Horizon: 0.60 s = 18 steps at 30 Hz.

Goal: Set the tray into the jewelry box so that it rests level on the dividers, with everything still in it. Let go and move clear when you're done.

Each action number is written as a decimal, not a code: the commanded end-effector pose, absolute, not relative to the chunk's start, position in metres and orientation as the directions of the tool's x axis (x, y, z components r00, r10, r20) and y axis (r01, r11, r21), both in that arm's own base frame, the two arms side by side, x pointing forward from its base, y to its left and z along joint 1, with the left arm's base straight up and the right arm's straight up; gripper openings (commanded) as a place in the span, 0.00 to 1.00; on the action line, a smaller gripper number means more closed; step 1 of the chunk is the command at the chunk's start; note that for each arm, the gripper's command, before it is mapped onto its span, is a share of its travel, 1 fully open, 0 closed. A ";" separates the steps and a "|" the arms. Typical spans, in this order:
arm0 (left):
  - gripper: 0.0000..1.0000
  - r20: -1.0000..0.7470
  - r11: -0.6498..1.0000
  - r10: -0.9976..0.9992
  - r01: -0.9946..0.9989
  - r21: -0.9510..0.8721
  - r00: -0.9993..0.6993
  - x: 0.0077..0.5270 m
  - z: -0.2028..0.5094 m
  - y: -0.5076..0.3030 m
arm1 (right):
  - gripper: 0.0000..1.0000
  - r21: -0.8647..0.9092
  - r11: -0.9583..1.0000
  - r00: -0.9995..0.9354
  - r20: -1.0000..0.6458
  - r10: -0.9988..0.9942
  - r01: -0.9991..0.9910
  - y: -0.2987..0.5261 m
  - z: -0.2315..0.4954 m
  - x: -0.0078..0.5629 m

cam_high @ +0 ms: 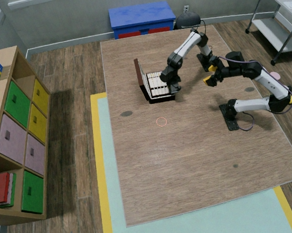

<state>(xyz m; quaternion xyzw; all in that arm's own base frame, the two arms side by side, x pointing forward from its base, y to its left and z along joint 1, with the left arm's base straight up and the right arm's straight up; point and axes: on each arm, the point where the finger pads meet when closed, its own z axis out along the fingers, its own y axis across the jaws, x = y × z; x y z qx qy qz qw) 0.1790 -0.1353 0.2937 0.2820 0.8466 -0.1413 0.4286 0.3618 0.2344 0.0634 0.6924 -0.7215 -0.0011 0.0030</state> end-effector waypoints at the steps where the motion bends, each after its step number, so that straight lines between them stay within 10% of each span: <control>1: 1.00 -0.826 0.798 0.339 0.603 -0.001 -0.450 0.177 0.307 -0.135 | 0.00 -0.062 0.043 -0.041 -0.026 -0.999 -0.997 0.233 0.085 0.369; 18: 1.00 -0.826 0.798 0.339 0.603 -0.001 -0.450 0.177 0.307 -0.135 | 0.00 0.021 0.041 -0.042 -0.022 -0.999 -0.999 0.235 0.067 0.372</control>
